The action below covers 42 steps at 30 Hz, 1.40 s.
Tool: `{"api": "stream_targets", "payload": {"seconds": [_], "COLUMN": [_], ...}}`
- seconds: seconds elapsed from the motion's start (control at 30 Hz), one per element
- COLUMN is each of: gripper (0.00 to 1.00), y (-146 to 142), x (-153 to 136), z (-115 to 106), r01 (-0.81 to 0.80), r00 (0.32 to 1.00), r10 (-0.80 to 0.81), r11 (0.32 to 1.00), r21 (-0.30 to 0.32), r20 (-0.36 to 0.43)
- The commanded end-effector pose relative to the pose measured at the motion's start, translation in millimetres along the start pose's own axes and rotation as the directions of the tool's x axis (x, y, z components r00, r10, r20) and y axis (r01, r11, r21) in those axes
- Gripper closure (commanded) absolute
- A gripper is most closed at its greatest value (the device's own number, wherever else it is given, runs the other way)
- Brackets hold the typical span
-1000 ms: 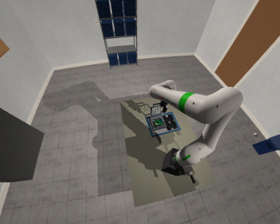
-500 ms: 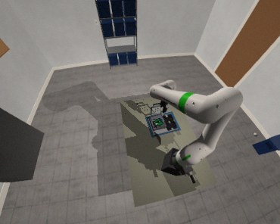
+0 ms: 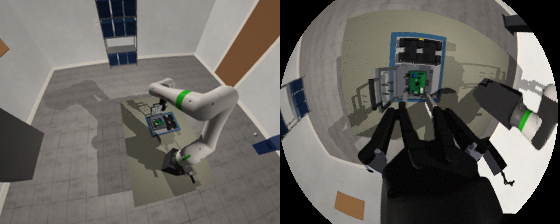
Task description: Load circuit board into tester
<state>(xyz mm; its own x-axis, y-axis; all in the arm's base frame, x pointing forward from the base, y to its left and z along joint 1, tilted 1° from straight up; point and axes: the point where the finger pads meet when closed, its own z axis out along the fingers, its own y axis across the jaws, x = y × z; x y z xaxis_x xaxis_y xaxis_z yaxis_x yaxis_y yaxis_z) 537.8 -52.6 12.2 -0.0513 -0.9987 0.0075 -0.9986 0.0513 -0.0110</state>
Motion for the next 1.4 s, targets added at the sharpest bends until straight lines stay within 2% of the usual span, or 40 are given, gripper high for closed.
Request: {"api": "stream_targets", "payload": {"seconds": [0.0,0.47,0.73,0.93,1.37], "gripper": [0.70,0.70,0.70,0.70,0.70], "y": [-10,-91,-113,-123,-123], "x": [0,0,0,0,0], "z": [0,0,0,0,0], "r01": [0.000,0.000,0.000,0.000,0.000], "r00": [1.000,1.000,1.000,1.000,1.000], "r10": [0.000,0.000,0.000,0.000,0.000], "r11": [1.000,1.000,1.000,1.000,1.000], "r21": [-0.001,-0.001,-0.001,-0.001,-0.001], "r20": [0.000,0.000,0.000,0.000,0.000]}}
